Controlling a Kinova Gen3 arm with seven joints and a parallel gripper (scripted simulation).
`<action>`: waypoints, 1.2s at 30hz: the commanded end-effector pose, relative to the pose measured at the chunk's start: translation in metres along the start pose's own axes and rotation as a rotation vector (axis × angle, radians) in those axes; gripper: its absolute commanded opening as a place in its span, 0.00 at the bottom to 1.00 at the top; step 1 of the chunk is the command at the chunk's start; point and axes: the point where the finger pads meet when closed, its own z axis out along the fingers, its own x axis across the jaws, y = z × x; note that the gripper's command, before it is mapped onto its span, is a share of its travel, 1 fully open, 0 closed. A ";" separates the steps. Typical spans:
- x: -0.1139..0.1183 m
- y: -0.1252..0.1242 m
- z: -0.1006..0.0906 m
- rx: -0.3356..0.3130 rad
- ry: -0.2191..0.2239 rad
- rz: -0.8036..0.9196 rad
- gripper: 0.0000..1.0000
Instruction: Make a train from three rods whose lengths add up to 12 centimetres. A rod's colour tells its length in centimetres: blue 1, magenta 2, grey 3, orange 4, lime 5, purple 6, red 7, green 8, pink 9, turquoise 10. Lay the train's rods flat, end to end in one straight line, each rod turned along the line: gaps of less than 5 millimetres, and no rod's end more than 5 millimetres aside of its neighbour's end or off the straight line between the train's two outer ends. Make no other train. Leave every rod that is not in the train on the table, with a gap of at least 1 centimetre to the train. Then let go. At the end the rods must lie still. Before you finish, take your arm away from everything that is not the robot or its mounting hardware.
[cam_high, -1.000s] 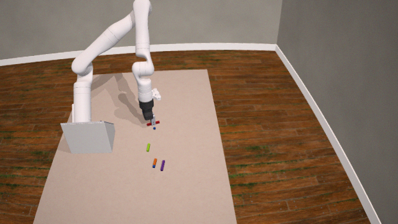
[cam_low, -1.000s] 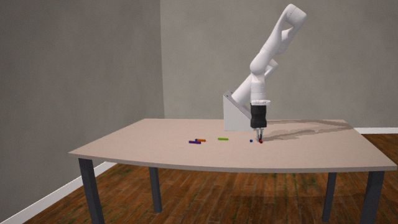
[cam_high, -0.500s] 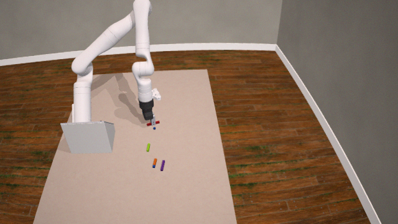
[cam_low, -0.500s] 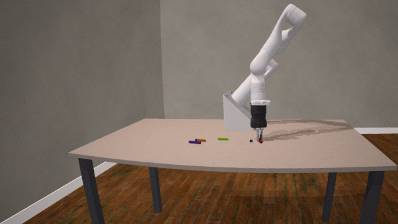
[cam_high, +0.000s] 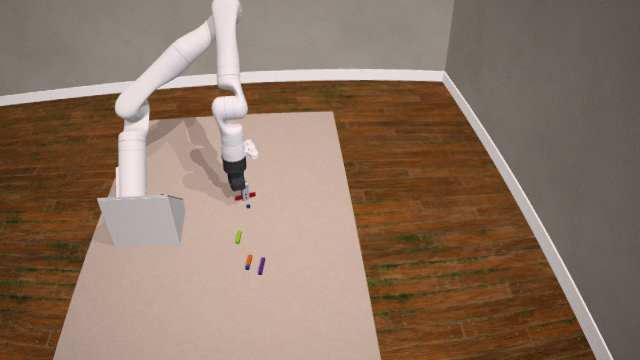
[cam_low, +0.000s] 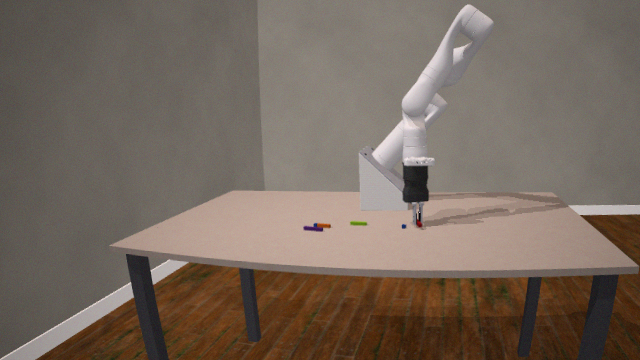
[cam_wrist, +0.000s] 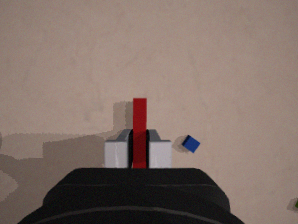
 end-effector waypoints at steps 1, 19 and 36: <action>0.001 -0.003 -0.009 0.008 0.004 -0.001 0.24; 0.001 -0.002 -0.074 0.008 0.004 -0.001 0.24; 0.001 -0.002 -0.091 0.008 0.004 -0.001 0.24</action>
